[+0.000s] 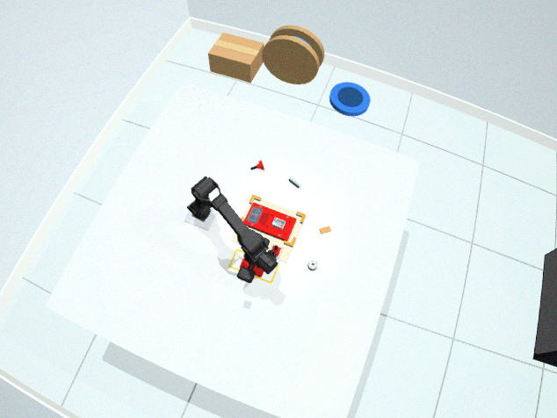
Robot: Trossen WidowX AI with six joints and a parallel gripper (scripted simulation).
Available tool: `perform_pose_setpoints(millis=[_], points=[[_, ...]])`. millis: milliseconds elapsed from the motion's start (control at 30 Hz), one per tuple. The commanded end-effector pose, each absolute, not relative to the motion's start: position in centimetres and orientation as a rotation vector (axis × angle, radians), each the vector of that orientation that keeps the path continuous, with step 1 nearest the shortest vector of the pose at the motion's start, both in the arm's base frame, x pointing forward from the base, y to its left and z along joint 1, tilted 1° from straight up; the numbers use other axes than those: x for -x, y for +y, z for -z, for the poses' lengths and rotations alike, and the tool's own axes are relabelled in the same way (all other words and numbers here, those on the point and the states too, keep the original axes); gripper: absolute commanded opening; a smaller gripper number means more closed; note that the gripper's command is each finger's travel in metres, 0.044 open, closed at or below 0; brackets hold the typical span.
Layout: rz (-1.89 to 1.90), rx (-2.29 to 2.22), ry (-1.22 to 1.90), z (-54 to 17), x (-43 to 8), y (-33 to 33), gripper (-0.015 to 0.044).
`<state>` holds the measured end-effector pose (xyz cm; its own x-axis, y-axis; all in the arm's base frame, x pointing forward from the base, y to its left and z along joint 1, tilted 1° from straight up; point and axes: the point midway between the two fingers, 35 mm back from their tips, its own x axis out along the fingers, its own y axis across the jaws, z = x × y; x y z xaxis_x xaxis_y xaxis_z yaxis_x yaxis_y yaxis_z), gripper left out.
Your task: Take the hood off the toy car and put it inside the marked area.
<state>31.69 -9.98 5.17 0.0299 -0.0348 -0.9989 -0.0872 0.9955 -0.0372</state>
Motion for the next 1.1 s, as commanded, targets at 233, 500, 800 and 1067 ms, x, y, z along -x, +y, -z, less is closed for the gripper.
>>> perform_pose_setpoints(millis=[233,500,800,1067], points=[[-0.041,0.097,1.542,-4.8,-31.7,-10.0,0.0026],[-0.041,0.097,1.542,-4.8,-31.7,-10.0,0.0236],[-0.041,0.097,1.542,-5.3,-31.7,-10.0,0.0440],[-0.043,0.095,1.546,-11.5,-31.6,-9.8,0.0440]])
